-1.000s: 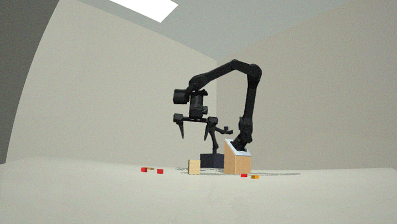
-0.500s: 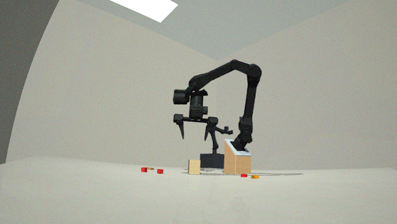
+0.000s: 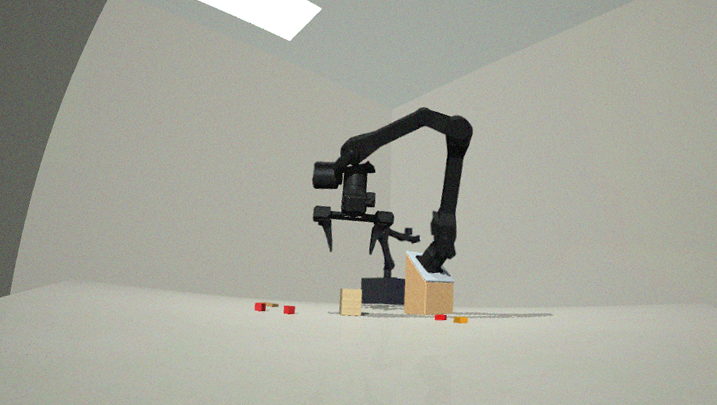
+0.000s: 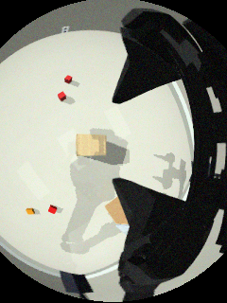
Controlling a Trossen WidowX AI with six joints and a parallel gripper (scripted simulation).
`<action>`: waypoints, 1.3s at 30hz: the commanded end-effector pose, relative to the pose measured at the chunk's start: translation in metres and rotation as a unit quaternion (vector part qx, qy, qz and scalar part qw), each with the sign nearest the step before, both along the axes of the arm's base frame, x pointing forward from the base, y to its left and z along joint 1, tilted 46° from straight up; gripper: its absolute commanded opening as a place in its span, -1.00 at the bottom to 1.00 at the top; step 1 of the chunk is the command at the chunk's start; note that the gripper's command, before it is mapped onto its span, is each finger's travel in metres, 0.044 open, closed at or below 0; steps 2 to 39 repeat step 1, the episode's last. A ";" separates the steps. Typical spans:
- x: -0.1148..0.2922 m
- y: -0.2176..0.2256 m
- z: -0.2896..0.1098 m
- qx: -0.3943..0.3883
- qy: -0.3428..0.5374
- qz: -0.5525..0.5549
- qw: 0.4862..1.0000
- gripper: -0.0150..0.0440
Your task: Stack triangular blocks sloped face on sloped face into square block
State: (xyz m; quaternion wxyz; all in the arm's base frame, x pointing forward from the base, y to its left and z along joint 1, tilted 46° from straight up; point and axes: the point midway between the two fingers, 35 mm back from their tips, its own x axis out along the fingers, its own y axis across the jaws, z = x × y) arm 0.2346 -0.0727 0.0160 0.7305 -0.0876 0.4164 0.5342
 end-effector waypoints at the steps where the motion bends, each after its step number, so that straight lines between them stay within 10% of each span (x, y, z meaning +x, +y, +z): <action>1: 0.000 0.000 0.000 0.000 0.000 -0.002 1.000 1.00; 39: 0.000 0.000 0.000 0.000 0.000 -0.002 1.000 1.00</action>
